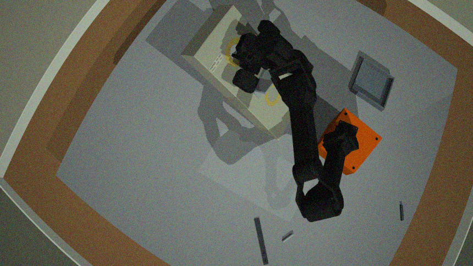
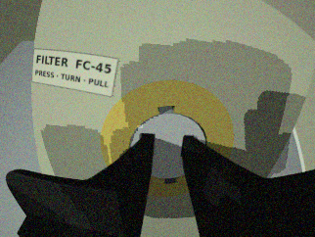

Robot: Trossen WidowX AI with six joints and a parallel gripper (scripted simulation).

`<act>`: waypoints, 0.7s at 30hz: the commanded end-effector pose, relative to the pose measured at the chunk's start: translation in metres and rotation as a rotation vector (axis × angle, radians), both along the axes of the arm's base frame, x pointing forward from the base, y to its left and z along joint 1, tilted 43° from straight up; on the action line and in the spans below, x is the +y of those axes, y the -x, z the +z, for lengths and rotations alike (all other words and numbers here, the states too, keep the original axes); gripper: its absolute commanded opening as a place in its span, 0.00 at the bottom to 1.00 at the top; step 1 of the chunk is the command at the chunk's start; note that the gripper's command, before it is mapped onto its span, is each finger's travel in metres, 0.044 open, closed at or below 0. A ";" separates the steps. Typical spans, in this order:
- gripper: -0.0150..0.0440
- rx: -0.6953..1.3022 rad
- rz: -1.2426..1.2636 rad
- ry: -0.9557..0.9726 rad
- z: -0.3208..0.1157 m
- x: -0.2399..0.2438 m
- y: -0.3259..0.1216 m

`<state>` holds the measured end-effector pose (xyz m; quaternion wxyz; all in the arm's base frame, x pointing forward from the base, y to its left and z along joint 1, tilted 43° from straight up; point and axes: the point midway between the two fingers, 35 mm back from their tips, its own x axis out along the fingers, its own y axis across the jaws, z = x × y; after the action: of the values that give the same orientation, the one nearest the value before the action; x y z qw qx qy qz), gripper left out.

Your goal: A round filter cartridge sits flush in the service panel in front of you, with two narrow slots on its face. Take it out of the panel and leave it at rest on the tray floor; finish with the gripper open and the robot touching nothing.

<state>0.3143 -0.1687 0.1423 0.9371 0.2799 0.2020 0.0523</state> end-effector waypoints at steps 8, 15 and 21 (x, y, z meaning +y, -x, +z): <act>0.40 0.000 -0.002 -0.001 -0.001 0.000 -0.001; 0.32 0.000 -0.002 -0.001 -0.001 0.000 -0.001; 0.25 -0.003 0.007 0.020 -0.001 0.000 -0.002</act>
<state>0.3153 -0.1689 0.1418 0.9371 0.2805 0.2013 0.0523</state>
